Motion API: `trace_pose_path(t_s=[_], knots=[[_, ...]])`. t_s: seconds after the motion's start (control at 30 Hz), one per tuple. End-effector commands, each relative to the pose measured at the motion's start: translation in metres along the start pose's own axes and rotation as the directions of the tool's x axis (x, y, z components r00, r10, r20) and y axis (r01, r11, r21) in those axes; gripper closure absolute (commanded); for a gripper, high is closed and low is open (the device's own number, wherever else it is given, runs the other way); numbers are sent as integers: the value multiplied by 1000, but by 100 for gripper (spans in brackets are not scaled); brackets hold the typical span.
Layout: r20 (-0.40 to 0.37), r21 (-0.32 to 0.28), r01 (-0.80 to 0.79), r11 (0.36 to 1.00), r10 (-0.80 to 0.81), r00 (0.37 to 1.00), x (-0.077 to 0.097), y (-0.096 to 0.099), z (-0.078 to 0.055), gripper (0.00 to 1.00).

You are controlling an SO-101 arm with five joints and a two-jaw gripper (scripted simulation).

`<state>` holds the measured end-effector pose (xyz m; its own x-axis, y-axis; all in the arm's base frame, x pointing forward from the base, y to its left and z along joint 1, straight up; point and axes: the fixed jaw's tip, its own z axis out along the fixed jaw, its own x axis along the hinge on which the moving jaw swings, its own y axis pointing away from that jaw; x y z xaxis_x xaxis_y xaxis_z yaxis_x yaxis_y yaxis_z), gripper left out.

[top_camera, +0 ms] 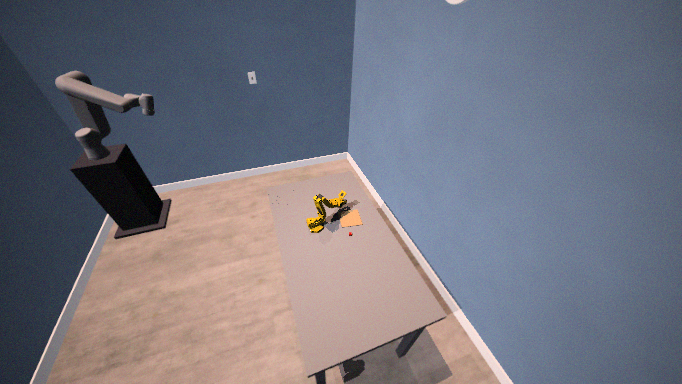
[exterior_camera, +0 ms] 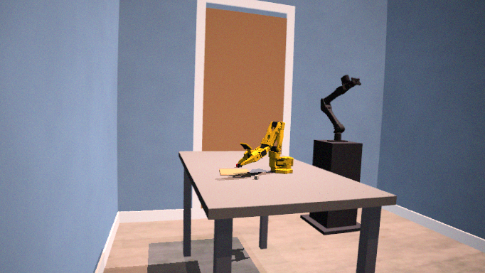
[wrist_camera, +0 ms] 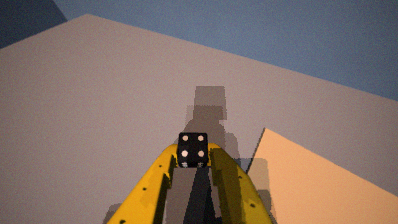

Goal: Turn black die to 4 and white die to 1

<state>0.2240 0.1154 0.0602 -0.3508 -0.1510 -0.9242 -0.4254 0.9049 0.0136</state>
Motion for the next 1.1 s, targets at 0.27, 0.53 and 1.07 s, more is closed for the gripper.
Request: trace_pose_path(t_s=[0.27,0.53,1.07], knots=[[41,-9,26,1000,-26,999,-6,3,0,100],[41,-9,26,1000,-26,999,-6,3,0,100],[41,-9,26,1000,-26,999,-2,3,2,100]])
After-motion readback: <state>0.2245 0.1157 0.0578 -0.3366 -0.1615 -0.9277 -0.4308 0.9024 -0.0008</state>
